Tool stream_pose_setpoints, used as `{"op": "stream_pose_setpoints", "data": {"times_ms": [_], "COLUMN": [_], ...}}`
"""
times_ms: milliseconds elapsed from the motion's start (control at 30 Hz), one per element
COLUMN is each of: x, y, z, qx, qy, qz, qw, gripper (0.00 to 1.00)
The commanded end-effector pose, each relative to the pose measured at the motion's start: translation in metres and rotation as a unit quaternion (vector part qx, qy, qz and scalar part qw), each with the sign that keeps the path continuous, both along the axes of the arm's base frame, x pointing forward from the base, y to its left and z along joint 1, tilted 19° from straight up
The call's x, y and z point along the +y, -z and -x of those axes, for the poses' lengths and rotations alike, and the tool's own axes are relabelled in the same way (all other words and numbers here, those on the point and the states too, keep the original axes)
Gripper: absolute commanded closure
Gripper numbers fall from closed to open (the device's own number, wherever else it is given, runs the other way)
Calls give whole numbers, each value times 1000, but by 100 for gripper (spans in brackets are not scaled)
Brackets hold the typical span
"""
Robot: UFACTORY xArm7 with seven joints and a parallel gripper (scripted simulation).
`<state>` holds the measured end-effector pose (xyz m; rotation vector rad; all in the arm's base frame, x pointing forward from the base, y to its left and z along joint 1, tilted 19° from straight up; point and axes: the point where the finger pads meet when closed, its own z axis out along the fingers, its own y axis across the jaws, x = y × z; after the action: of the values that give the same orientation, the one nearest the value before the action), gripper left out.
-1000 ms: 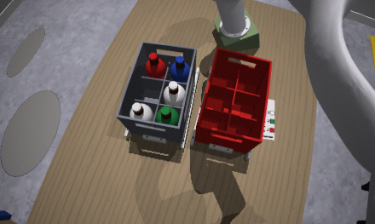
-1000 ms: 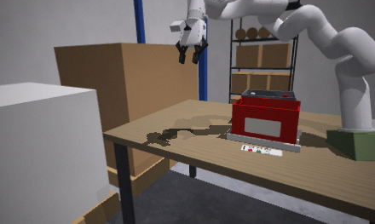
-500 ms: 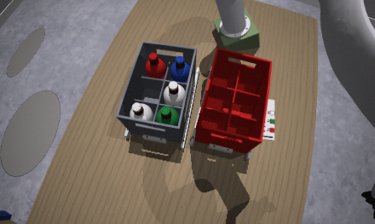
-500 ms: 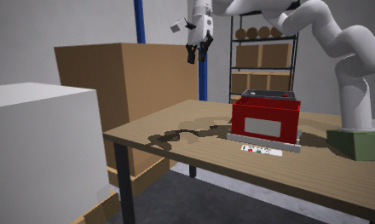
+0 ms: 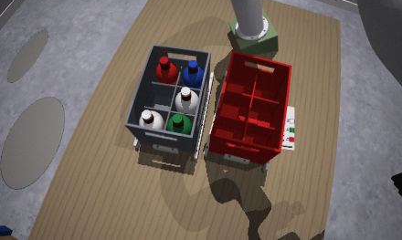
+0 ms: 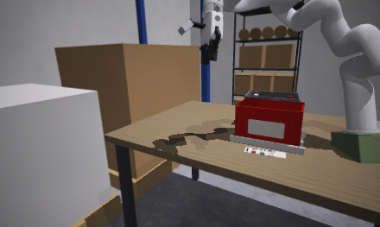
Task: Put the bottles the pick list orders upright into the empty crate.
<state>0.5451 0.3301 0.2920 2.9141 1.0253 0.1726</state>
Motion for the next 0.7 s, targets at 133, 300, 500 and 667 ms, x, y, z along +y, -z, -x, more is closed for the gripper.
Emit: {"op": "stream_pose_setpoints", "data": {"times_ms": [133,300,500,667], "x": [9,15,18,22], "y": [1,5,7,10], "z": [24,43,53,72], "qx": [-1,2,3,1], "qy": [92,159,194,261], "qz": [-2,0,2,6], "qw": [996,987,981,965], "gripper": [35,35,35,35]}}
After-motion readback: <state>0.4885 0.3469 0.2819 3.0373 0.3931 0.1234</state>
